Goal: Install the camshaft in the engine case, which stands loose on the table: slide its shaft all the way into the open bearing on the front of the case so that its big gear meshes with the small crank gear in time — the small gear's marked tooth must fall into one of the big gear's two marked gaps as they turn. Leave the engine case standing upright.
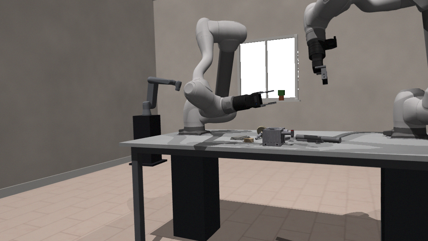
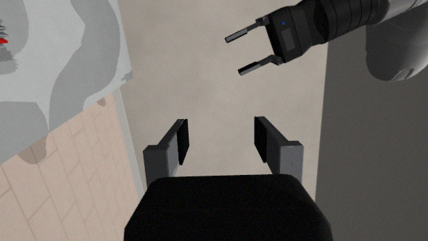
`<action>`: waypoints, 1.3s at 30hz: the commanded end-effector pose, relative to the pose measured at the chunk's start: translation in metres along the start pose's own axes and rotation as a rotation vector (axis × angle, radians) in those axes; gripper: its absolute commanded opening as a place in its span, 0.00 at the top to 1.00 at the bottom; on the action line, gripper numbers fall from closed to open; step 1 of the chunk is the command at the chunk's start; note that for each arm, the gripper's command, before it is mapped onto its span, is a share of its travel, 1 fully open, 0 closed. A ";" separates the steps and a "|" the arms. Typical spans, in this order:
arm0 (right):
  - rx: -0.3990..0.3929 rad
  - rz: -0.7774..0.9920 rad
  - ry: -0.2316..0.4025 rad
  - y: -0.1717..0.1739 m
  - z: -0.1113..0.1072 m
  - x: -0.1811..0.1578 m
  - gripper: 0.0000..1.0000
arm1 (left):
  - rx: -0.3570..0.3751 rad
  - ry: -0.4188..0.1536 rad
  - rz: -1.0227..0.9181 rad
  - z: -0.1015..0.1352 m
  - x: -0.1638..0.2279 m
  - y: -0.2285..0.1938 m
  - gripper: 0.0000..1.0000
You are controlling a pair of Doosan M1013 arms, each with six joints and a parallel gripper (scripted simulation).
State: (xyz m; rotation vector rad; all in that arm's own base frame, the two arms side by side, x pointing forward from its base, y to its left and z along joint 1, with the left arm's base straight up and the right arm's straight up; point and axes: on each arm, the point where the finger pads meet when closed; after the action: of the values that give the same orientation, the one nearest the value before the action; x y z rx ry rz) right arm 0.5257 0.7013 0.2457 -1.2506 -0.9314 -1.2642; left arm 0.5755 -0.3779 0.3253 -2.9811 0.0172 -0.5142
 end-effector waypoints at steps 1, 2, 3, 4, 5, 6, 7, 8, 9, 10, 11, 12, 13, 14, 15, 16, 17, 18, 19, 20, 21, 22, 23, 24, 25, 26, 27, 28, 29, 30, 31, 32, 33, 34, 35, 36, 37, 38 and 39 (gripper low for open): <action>0.001 -0.001 0.002 0.000 0.000 0.002 0.00 | -0.001 0.001 0.000 -0.001 0.001 0.000 0.00; 0.001 -0.001 0.002 0.000 0.000 0.002 0.00 | -0.001 0.001 0.000 -0.001 0.001 0.000 0.00; 0.001 -0.001 0.002 0.000 0.000 0.002 0.00 | -0.001 0.001 0.000 -0.001 0.001 0.000 0.00; 0.001 -0.001 0.002 0.000 0.000 0.002 0.00 | -0.001 0.001 0.000 -0.001 0.001 0.000 0.00; 0.001 -0.001 0.002 0.000 0.000 0.002 0.00 | -0.001 0.001 0.000 -0.001 0.001 0.000 0.00; 0.001 -0.001 0.002 0.000 0.000 0.002 0.00 | -0.001 0.001 0.000 -0.001 0.001 0.000 0.00; 0.001 -0.001 0.002 0.000 0.000 0.002 0.00 | -0.001 0.001 0.000 -0.001 0.001 0.000 0.00; 0.001 -0.001 0.002 0.000 0.000 0.002 0.00 | -0.001 0.001 0.000 -0.001 0.001 0.000 0.00; 0.001 -0.001 0.002 0.000 0.000 0.002 0.00 | -0.001 0.001 0.000 -0.001 0.001 0.000 0.00; 0.001 -0.001 0.002 0.000 0.000 0.002 0.00 | -0.001 0.001 0.000 -0.001 0.001 0.000 0.00; 0.001 -0.001 0.002 0.000 0.000 0.002 0.00 | -0.001 0.001 0.000 -0.001 0.001 0.000 0.00; 0.001 -0.001 0.002 0.000 0.000 0.002 0.00 | -0.001 0.001 0.000 -0.001 0.001 0.000 0.00; 0.001 -0.001 0.002 0.000 0.000 0.002 0.00 | -0.001 0.001 0.000 -0.001 0.001 0.000 0.00; 0.001 -0.001 0.002 0.000 0.000 0.002 0.00 | -0.001 0.001 0.000 -0.001 0.001 0.000 0.00; 0.001 -0.001 0.002 0.000 0.000 0.002 0.00 | -0.001 0.001 0.000 -0.001 0.001 0.000 0.00; 0.001 -0.001 0.002 0.000 0.000 0.002 0.00 | -0.001 0.001 0.000 -0.001 0.001 0.000 0.00; 0.001 -0.001 0.002 0.000 0.000 0.002 0.00 | -0.001 0.001 0.000 -0.001 0.001 0.000 0.00; 0.001 -0.001 0.002 0.000 0.000 0.002 0.00 | -0.001 0.001 0.000 -0.001 0.001 0.000 0.00; 0.001 -0.001 0.002 0.000 0.000 0.002 0.00 | -0.003 -0.003 0.000 -0.001 -0.001 0.002 0.00; 0.001 -0.001 0.002 0.000 0.000 0.002 0.00 | -0.009 -0.017 0.008 0.000 -0.004 0.011 0.00; 0.001 -0.001 0.002 0.000 0.000 0.002 0.00 | -0.024 -0.045 0.014 0.002 -0.012 0.027 0.00; 0.001 -0.001 0.002 0.000 0.000 0.002 0.00 | -0.050 -0.091 0.025 0.006 -0.025 0.053 0.00; 0.001 -0.001 0.002 0.000 0.000 0.002 0.00 | -0.082 -0.151 0.040 0.007 -0.036 0.072 0.00; 0.001 -0.001 0.002 0.000 0.000 0.002 0.00 | -0.095 -0.173 0.046 0.008 -0.042 0.084 0.00; 0.001 -0.001 0.002 0.000 0.000 0.002 0.00 | -0.112 -0.204 0.054 0.009 -0.050 0.098 0.00; 0.001 -0.001 0.002 0.000 0.000 0.002 0.00 | -0.128 -0.234 0.062 0.009 -0.058 0.111 0.00; 0.001 -0.001 0.002 0.000 0.000 0.002 0.00 | -0.144 -0.264 0.070 0.010 -0.066 0.125 0.00; 0.001 -0.001 0.002 0.000 0.000 0.002 0.00 | -0.161 -0.294 0.078 0.010 -0.075 0.139 0.00; 0.001 -0.001 0.002 0.000 0.000 0.002 0.00 | -0.177 -0.325 0.087 0.010 -0.083 0.152 0.00; 0.001 -0.001 0.002 0.000 0.000 0.002 0.00 | -0.194 -0.355 0.095 0.010 -0.092 0.165 0.00; 0.001 -0.001 0.002 0.000 0.000 0.002 0.00 | -0.210 -0.385 0.104 0.010 -0.101 0.179 0.00; 0.001 -0.001 0.002 0.000 0.000 0.002 0.00 | -0.226 -0.415 0.112 0.009 -0.110 0.192 0.00; 0.001 -0.001 0.002 0.000 0.000 0.002 0.00 | -0.226 -0.415 0.112 0.009 -0.110 0.192 0.00; 0.001 -0.001 0.002 0.000 0.000 0.002 0.00 | -0.226 -0.415 0.112 0.009 -0.110 0.192 0.00; 0.001 -0.001 0.002 0.000 0.000 0.002 0.00 | -0.268 -0.495 0.128 0.007 -0.134 0.226 0.00; 0.001 -0.001 0.002 0.000 0.000 0.002 0.00 | -0.277 -0.514 0.132 0.007 -0.140 0.234 0.00; 0.001 -0.001 0.002 0.000 0.000 0.002 0.00 | -0.293 -0.544 0.140 0.005 -0.149 0.246 0.00; 0.001 -0.001 0.002 0.000 0.000 0.002 0.00 | -0.310 -0.574 0.149 0.004 -0.159 0.259 0.00; 0.001 -0.001 0.002 0.000 0.000 0.002 0.00 | -0.327 -0.602 0.156 0.002 -0.168 0.272 0.00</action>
State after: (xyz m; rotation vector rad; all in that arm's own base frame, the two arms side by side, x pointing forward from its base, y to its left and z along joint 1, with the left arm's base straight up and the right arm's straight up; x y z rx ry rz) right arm 0.5257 0.7013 0.2457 -1.2506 -0.9314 -1.2642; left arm 0.4485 -0.5983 0.2489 -3.2498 0.2432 0.2722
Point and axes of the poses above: on each arm, the point where the finger pads meet when closed, its own z axis out along the fingers, its own x axis across the jaws, y = z × x, and after that the axes turned 5 degrees about z, right-handed
